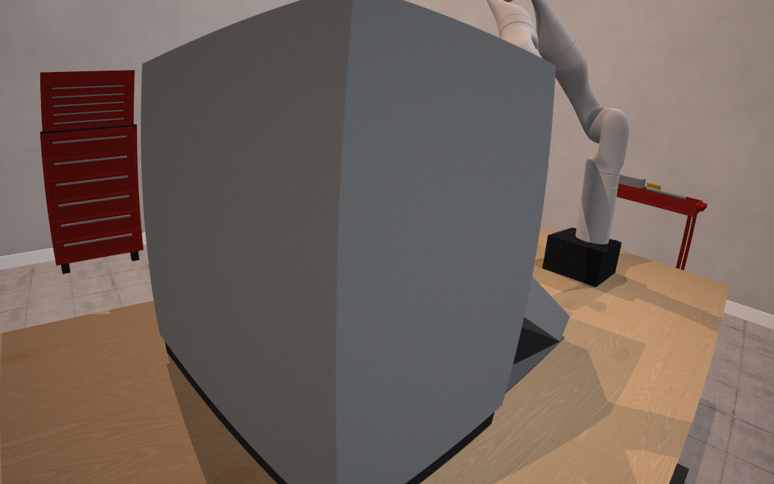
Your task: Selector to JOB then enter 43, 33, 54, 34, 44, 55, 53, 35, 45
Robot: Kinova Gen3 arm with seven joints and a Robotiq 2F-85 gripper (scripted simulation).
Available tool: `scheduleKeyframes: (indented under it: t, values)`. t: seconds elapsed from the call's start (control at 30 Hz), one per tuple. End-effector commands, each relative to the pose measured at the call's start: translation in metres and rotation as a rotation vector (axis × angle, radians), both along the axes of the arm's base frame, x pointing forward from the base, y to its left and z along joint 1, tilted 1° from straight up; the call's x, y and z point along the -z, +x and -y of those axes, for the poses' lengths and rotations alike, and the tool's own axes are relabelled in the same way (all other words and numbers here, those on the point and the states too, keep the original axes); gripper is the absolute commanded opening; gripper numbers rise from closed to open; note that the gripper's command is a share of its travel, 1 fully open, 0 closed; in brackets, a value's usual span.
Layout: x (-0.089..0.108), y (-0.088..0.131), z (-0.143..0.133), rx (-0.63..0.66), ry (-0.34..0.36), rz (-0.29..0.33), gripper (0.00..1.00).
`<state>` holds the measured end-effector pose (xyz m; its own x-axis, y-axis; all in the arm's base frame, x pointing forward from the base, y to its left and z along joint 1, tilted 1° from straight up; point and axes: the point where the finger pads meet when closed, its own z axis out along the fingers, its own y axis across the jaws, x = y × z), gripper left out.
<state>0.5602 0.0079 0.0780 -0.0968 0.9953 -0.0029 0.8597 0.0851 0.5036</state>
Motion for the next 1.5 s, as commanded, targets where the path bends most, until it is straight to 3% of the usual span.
scheduleKeyframes:
  t: [0.0,1.03,1.47]
  values:
    - [-0.001,0.001,0.0,0.0,0.0,0.002,0.1]
    - [-0.027,-0.015,0.001,0.0,0.0,0.002,0.1]
    - [-0.026,-0.02,0.005,0.0,0.0,0.002,0.1]
